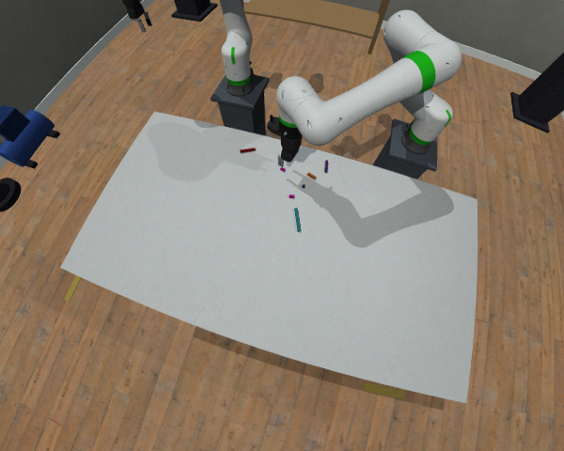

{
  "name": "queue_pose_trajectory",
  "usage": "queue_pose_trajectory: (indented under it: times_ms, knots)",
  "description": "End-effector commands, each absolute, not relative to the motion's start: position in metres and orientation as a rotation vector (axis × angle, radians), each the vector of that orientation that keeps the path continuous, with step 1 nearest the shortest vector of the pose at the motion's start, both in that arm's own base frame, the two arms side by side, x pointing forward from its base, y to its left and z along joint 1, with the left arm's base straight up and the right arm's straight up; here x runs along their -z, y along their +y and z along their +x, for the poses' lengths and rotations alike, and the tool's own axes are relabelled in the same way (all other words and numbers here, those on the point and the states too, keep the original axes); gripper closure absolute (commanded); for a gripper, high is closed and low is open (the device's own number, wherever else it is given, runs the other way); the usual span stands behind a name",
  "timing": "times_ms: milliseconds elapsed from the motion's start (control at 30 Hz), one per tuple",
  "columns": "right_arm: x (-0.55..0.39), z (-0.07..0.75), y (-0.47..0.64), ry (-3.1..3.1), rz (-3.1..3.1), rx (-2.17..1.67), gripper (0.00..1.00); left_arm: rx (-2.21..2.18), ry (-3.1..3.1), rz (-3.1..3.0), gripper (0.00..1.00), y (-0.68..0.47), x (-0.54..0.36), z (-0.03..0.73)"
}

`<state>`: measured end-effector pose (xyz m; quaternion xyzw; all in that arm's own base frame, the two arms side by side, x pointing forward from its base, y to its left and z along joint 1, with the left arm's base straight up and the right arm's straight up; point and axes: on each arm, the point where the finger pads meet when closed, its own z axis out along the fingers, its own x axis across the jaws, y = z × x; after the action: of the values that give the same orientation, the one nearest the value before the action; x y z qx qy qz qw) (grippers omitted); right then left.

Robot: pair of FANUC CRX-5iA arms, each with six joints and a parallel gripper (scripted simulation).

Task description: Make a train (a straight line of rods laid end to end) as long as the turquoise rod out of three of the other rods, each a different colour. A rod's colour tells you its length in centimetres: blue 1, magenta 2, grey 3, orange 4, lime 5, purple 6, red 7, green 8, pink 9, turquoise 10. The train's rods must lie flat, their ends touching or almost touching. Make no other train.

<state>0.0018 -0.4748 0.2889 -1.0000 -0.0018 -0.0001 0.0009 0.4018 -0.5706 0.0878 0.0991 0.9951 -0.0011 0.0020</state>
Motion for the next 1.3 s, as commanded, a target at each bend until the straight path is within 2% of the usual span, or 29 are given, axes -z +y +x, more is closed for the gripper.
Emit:
queue_pose_trajectory:
  times_ms: [0,1267]
  knots:
    - [-0.29,0.002,-0.475,-0.006,-3.142,0.0,0.0,0.003,3.12,0.357,0.46,-0.576,-0.088,0.4]
    - [-0.29,0.002,-0.475,-0.006,-3.142,0.0,0.0,0.002,3.12,0.357,0.46,-0.576,-0.075,0.401]
